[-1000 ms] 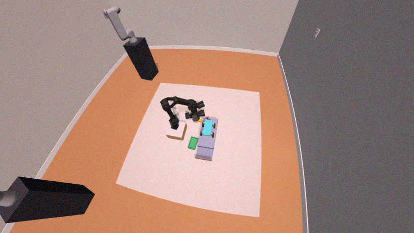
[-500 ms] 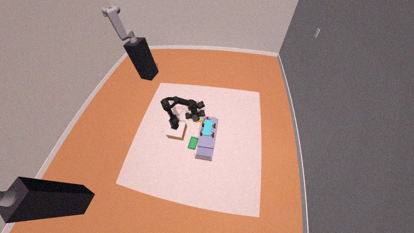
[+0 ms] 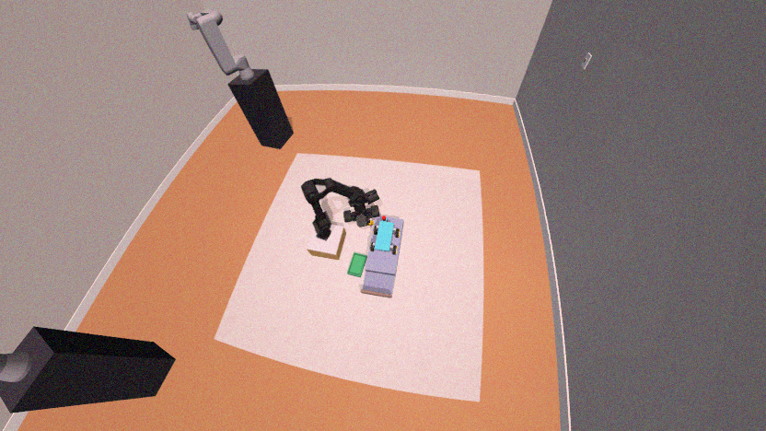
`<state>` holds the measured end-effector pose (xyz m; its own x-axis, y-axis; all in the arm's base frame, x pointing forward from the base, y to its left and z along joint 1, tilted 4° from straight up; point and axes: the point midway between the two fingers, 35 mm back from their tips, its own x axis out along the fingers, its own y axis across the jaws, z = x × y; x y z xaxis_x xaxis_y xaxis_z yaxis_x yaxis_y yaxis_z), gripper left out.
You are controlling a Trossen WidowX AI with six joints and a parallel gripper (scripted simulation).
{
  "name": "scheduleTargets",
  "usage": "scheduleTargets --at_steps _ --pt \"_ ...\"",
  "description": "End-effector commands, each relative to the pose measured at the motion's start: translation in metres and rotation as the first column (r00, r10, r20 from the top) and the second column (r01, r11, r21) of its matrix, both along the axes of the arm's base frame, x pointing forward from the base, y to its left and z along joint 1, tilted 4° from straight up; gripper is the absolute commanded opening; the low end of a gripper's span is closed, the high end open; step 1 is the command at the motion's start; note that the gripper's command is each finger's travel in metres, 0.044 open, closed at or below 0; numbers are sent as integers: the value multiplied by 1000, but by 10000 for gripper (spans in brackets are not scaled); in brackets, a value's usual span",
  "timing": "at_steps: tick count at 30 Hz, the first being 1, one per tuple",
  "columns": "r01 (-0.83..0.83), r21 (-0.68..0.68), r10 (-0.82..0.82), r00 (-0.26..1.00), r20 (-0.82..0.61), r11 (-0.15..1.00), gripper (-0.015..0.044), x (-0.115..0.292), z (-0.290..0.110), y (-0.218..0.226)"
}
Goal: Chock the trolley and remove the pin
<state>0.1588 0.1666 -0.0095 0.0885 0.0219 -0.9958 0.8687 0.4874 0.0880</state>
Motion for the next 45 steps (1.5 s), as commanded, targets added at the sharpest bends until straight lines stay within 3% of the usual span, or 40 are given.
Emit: scheduleTargets --at_steps 1,7,11,22,45 --pt "-4 -15 4 1000 -9 1000 190 -2 -5 -3" --pt "-4 -15 4 1000 -9 1000 190 -2 -5 -3" --pt "0 -4 0 1000 -4 1000 85 -1 -2 -1" --pt "0 -5 0 1000 -4 1000 0 -1 -2 -1" --pt "-4 -14 4 1000 -9 1000 0 -13 68 -7"
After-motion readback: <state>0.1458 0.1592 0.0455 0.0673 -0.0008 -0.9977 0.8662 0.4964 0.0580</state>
